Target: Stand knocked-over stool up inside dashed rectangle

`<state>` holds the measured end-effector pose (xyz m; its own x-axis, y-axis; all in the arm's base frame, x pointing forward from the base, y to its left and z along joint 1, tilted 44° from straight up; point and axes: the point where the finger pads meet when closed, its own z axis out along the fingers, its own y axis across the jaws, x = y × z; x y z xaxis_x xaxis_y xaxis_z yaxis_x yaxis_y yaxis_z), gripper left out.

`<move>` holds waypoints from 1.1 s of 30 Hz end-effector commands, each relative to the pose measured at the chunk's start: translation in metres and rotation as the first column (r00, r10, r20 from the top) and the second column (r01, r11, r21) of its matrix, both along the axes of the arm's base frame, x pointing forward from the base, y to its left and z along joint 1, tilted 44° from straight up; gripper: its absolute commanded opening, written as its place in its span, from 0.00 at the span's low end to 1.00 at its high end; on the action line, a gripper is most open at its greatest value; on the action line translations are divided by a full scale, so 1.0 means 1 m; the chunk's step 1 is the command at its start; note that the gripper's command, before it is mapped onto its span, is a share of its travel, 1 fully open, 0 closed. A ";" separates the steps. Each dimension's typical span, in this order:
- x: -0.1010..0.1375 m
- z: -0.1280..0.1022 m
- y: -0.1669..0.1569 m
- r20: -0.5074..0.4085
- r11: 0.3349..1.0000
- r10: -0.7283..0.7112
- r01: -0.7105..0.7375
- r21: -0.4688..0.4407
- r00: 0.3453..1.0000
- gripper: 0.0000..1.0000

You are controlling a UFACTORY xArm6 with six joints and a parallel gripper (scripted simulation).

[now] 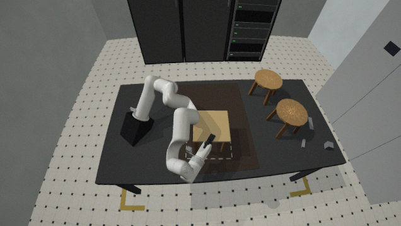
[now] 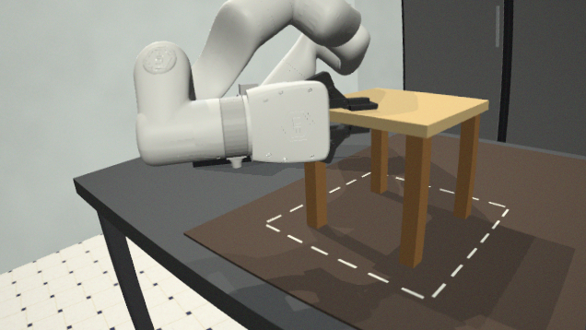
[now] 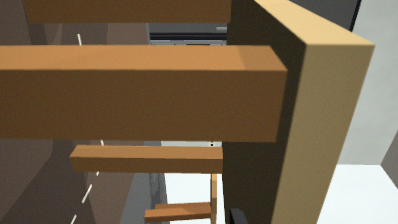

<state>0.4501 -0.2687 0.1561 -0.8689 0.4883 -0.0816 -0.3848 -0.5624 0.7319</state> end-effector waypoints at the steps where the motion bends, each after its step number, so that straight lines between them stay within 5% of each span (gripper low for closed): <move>1: 0.000 0.001 -0.001 0.003 1.000 -0.002 0.002 -0.003 1.000 0.21; 6: 0.000 0.001 -0.001 0.003 1.000 -0.002 0.002 -0.003 1.000 0.21; 7: 0.000 0.001 -0.001 0.003 1.000 -0.002 0.002 -0.003 1.000 0.45; 33: 0.000 0.001 -0.001 0.003 1.000 -0.002 0.002 -0.003 1.000 0.45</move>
<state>0.4501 -0.2689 0.1562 -0.8687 0.4884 -0.0820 -0.3853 -0.5624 0.7316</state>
